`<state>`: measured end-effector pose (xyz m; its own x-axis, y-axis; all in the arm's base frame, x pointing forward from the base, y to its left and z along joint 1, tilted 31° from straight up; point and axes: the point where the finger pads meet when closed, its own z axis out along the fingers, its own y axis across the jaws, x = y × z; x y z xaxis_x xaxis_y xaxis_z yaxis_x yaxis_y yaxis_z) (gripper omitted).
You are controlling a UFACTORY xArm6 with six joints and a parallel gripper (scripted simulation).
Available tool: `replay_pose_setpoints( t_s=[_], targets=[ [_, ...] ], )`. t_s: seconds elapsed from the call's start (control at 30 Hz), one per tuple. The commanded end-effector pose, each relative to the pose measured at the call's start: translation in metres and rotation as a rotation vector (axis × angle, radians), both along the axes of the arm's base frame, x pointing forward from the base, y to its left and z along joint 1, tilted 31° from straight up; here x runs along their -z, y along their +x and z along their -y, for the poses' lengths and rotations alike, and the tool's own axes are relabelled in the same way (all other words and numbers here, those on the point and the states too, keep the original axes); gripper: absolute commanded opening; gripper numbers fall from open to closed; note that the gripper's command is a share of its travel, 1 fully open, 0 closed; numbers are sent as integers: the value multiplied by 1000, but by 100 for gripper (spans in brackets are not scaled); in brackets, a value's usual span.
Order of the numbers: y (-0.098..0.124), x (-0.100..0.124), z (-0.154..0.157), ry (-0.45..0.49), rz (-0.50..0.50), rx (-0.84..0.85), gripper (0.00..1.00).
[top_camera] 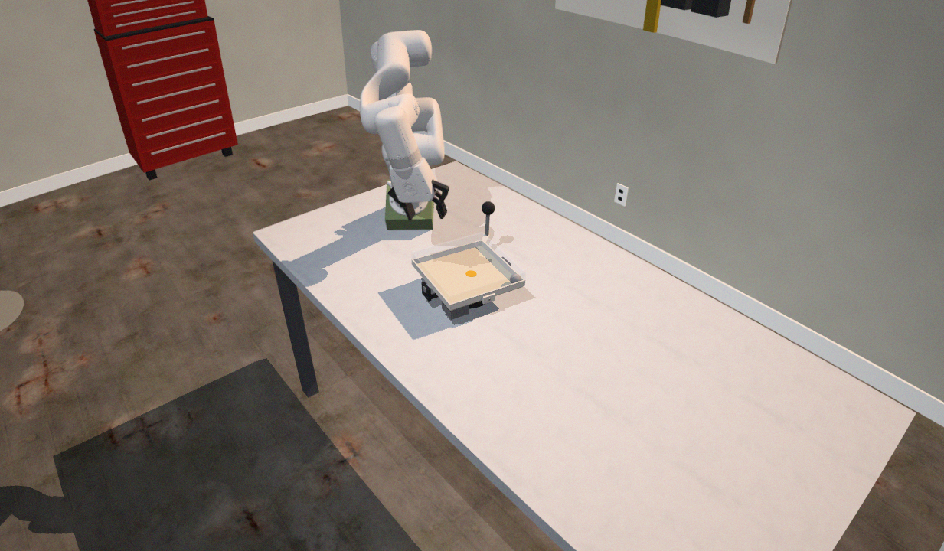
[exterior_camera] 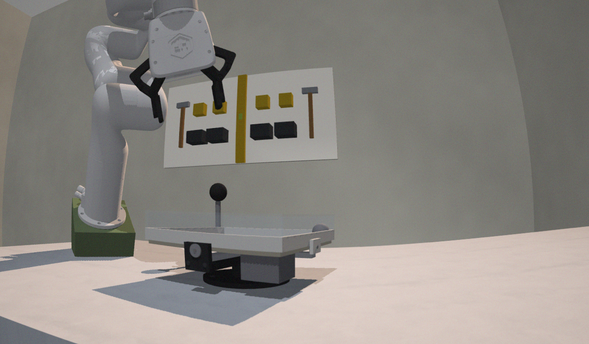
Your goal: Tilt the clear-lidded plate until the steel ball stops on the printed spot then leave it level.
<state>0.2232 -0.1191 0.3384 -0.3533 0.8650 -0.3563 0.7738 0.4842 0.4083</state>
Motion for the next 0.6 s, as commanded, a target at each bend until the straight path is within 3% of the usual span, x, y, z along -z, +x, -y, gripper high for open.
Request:
replay_pose_setpoints(
  t_s=[0.0,0.57],
  targets=[
    [0,5,-10,-42,-20,-57,100],
    [2,30,-47,-188,-107,-269,100]
  ],
)
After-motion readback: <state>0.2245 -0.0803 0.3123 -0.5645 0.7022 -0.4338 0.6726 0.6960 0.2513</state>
